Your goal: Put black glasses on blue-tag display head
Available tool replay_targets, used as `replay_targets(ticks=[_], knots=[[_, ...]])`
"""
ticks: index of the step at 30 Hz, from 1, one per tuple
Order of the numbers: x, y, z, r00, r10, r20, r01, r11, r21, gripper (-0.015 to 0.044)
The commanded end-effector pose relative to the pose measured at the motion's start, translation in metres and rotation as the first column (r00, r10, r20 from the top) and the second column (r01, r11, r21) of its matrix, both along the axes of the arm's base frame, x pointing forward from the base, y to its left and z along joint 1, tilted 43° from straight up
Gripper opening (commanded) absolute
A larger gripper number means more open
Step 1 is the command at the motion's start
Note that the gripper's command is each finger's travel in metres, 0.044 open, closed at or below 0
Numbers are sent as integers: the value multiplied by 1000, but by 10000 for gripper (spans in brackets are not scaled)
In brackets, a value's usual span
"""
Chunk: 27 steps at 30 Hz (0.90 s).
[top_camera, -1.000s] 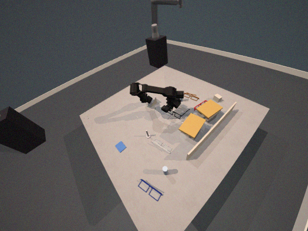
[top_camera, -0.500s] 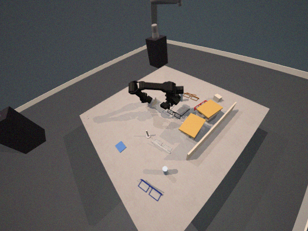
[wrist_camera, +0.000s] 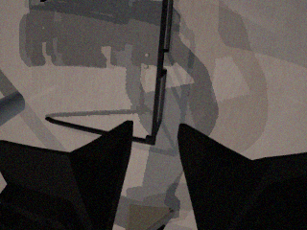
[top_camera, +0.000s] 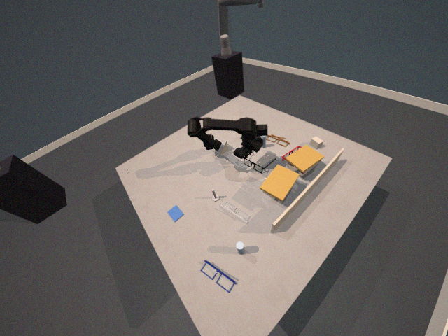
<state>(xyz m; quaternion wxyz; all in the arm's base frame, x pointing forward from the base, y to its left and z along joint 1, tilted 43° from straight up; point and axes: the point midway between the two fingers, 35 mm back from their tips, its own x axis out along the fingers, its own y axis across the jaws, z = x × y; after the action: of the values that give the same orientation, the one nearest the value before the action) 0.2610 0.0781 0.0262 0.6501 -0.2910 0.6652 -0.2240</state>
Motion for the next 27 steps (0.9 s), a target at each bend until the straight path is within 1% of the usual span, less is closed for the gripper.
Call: replay_targets(ticks=[1, 27], knots=[[0, 1, 0, 1000, -5, 0, 5, 1000, 3, 140], [2, -24, -28, 1000, -5, 0, 5, 1000, 3, 140]])
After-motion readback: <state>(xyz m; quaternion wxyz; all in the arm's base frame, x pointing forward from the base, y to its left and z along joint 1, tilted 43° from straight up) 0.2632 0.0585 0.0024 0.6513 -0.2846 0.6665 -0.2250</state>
